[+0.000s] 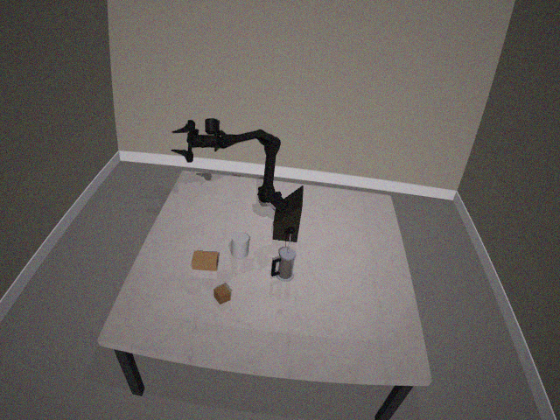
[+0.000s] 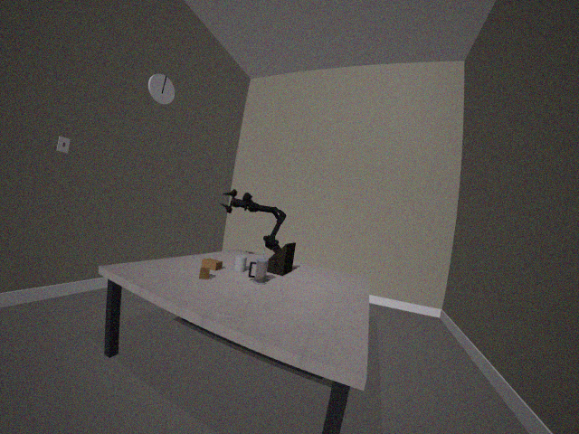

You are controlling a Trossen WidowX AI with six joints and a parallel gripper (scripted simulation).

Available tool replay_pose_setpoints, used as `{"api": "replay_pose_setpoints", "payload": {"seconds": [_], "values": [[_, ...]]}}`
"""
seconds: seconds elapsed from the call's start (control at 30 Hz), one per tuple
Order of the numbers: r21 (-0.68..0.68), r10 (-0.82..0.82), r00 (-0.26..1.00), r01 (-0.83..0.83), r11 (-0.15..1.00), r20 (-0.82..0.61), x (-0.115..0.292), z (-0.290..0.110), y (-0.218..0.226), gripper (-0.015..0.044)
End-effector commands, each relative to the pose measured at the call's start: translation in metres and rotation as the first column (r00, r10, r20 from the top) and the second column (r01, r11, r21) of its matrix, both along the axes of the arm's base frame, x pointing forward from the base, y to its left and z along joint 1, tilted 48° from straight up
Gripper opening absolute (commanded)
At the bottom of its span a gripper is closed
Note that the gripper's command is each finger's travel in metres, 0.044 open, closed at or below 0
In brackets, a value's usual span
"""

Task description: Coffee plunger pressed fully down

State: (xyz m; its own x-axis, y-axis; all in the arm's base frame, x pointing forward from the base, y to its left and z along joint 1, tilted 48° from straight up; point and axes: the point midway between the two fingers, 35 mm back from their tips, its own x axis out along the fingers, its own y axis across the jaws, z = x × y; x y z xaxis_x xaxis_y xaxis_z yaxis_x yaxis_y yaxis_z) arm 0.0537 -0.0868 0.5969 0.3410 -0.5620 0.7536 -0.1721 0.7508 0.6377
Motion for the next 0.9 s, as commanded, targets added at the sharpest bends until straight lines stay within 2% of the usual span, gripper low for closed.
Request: {"api": "replay_pose_setpoints", "payload": {"seconds": [0.0,0.13,0.3,0.47,0.63,0.87], "values": [[0.002,0.000,1.000,0.000,1.000,-0.003,0.001,0.000,-0.001,0.0426],[0.067,0.020,0.997,-0.015,0.998,-0.072,0.027,-0.014,-0.020,0.0440],[0.189,0.083,0.959,-0.032,0.981,-0.270,0.096,-0.056,-0.048,0.0440],[0.234,0.159,0.877,-0.055,0.971,-0.453,0.157,-0.097,-0.045,0.0440],[0.258,0.231,0.732,-0.078,0.963,-0.641,0.212,-0.149,-0.023,0.0440],[0.184,0.207,0.414,-0.094,0.978,-0.886,0.275,-0.234,0.034,0.0440]]}}
